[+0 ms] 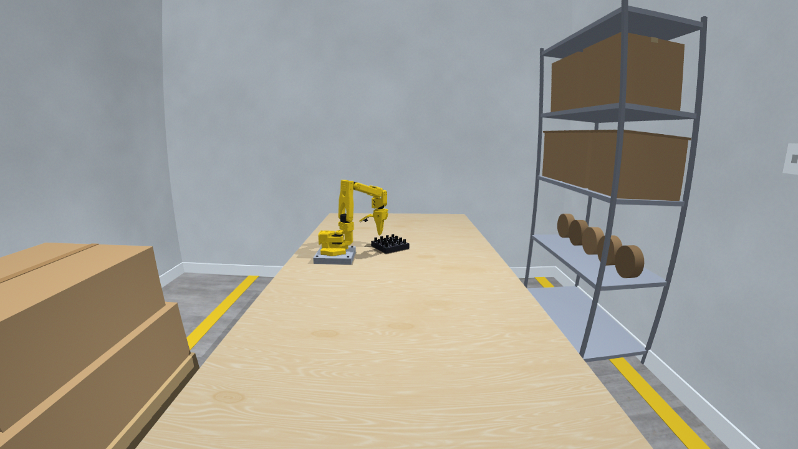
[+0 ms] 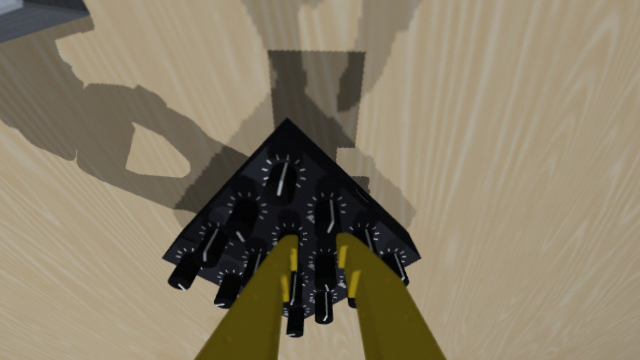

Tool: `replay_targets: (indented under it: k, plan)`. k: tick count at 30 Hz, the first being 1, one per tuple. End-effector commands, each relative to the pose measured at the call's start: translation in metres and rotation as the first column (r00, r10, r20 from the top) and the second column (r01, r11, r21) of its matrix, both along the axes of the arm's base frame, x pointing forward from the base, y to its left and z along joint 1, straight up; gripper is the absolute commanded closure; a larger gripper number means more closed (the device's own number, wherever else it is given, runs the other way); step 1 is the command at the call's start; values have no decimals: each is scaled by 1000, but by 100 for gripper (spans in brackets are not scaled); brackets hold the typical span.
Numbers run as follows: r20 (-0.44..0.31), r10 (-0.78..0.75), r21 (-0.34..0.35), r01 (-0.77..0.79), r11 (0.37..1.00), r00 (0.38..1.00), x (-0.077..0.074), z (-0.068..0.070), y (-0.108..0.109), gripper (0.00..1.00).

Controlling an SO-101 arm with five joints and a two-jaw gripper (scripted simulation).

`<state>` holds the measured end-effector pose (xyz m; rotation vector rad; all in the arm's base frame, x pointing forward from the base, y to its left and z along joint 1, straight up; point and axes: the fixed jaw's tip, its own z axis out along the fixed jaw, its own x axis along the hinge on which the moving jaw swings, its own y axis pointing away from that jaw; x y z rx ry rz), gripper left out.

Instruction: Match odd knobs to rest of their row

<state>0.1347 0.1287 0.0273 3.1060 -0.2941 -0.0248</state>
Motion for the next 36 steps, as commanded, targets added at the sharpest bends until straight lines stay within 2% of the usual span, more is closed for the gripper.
replay_targets:
  k: [1, 24, 36]
  plan:
    - [17, -7, 19, 6, 1000, 1000, 2, 9, 2, 92]
    - [17, -7, 19, 6, 1000, 1000, -1, 14, 0, 92]
    - [17, -7, 20, 6, 1000, 1000, -12, 17, -12, 92]
